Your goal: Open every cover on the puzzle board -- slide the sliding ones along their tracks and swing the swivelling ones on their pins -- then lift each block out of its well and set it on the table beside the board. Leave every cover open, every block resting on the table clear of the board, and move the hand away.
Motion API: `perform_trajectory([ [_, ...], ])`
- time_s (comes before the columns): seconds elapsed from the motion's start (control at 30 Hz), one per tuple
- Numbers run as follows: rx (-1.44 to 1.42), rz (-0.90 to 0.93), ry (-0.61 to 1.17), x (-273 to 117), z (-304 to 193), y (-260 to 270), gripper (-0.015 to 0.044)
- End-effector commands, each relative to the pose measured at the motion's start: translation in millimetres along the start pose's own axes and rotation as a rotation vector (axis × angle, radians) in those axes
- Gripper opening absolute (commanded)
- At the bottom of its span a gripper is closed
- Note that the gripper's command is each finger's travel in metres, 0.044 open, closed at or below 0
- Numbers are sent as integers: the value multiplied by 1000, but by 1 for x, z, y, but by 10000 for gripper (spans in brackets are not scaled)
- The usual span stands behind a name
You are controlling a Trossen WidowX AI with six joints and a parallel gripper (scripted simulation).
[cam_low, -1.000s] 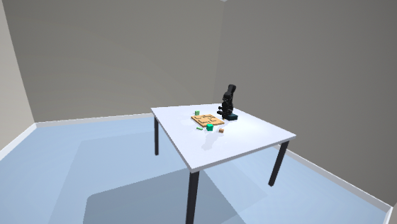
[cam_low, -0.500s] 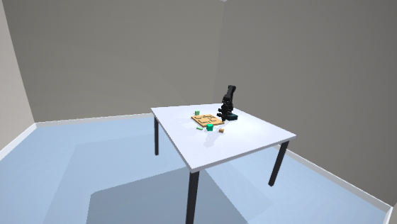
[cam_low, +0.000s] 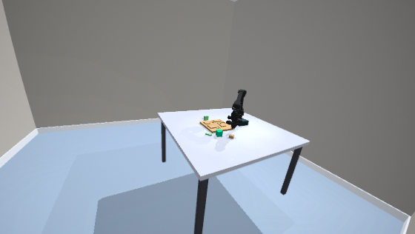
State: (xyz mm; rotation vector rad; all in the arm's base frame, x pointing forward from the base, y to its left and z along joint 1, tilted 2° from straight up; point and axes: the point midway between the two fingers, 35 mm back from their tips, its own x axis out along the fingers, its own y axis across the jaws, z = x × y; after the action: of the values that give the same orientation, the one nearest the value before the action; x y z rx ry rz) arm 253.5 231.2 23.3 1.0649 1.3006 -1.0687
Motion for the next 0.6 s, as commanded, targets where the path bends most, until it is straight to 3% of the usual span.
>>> perform_trajectory([
  [0.0, 5, -4, 1, 9, 0, -1, 80],
  [0.57, 5, -4, 0, 36, 2, -4, 80],
])
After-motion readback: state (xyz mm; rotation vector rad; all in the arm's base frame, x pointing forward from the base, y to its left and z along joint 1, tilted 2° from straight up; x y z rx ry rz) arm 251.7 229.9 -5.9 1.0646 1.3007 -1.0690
